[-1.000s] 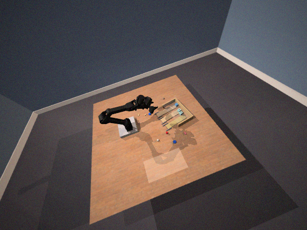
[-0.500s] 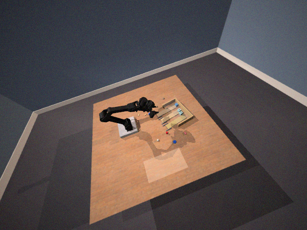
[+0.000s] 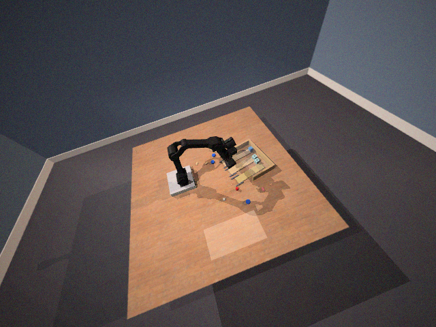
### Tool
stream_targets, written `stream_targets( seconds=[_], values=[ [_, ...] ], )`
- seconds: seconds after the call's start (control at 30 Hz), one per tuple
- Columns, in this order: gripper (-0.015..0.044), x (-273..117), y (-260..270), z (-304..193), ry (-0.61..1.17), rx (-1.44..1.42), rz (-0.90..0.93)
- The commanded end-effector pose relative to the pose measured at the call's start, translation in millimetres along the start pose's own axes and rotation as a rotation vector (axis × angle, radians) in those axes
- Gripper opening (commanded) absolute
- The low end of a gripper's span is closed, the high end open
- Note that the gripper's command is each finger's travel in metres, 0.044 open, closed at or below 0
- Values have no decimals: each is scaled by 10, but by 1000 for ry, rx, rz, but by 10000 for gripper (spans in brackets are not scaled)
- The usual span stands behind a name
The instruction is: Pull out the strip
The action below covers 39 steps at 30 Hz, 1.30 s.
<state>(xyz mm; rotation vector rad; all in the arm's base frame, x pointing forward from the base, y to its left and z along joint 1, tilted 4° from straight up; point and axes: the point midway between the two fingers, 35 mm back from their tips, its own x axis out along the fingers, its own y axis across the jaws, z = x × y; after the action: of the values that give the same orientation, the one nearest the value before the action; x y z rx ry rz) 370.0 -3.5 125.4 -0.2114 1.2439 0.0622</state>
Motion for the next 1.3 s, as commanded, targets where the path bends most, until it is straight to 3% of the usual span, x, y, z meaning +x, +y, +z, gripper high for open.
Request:
stream_targets(
  seconds=[0.0,0.13,1.27],
  values=[
    [0,280,-38,-10,187,-47,45],
    [0,395,-26,38,255,-61,65],
    [0,869,-12,-59,255,-61,64]
  ],
)
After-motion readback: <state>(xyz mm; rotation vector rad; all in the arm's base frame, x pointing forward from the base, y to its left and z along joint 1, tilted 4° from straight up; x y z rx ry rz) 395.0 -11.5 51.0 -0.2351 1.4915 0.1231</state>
